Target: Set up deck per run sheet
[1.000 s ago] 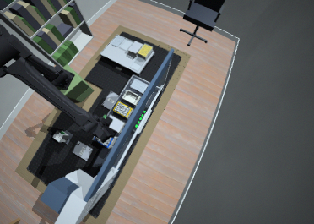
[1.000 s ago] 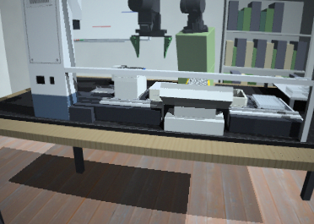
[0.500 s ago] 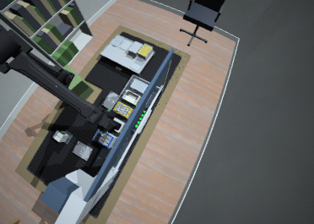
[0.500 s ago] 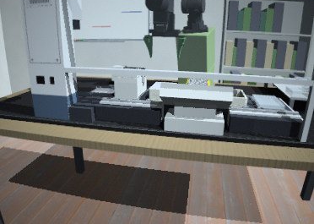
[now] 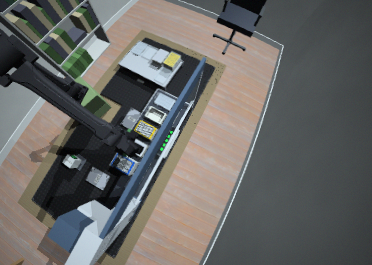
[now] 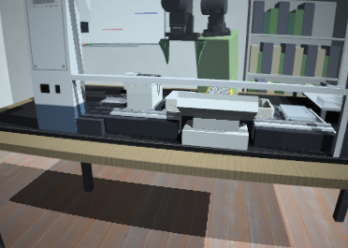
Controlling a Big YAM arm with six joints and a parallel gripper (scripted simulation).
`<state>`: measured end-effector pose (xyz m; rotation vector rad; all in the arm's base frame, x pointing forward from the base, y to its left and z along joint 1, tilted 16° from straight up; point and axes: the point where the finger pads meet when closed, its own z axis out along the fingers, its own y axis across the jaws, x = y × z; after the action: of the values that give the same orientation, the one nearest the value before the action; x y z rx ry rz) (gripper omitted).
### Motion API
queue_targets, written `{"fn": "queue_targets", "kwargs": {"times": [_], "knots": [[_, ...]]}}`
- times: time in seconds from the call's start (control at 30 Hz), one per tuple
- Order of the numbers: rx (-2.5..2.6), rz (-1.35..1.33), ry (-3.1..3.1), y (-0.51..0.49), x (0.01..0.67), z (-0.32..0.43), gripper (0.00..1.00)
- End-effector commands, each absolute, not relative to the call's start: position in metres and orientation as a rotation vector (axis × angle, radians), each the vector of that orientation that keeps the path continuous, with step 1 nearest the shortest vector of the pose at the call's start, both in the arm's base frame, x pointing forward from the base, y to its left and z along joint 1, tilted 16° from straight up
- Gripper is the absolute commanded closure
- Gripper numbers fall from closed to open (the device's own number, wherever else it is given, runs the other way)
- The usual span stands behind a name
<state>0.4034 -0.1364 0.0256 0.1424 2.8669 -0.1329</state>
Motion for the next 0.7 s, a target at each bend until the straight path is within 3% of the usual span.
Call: {"fn": "queue_targets", "kwargs": {"times": [0.0,0.67], "knots": [[0.162,-0.144,2.83,-0.141,0.413,0.038,0.0],[0.162,-0.141,2.821,-0.105,0.413,0.037,0.0]]}}
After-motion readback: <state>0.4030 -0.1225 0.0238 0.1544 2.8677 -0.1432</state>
